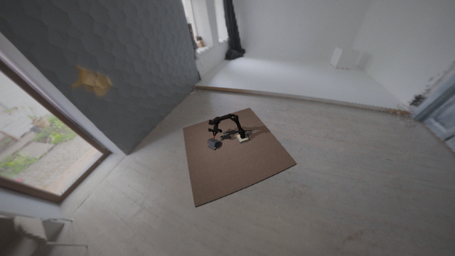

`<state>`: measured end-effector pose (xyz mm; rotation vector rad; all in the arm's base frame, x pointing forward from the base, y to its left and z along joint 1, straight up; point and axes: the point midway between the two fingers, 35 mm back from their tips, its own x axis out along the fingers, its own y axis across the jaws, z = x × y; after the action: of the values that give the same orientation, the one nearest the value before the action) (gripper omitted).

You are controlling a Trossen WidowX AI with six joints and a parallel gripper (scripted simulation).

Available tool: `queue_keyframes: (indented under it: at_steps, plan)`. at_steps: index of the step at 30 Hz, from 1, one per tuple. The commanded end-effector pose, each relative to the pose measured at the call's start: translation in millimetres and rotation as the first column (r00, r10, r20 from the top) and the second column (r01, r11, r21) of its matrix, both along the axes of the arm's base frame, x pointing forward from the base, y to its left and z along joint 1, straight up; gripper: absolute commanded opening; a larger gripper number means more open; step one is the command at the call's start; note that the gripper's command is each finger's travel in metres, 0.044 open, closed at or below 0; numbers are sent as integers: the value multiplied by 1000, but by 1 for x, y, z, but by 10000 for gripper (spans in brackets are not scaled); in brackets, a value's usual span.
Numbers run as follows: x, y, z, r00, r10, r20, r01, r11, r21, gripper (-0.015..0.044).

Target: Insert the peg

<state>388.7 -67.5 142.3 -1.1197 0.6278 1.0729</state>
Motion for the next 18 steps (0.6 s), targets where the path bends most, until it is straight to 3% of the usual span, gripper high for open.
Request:
queue_keyframes:
  at_steps: [1, 18]
  plan:
    - [3, 3, -5, 1000, -2, 0, 2, 1000, 5, 0]
    - [5, 5, -11, 1000, 1, 2, -1, 1000, 4, 0]
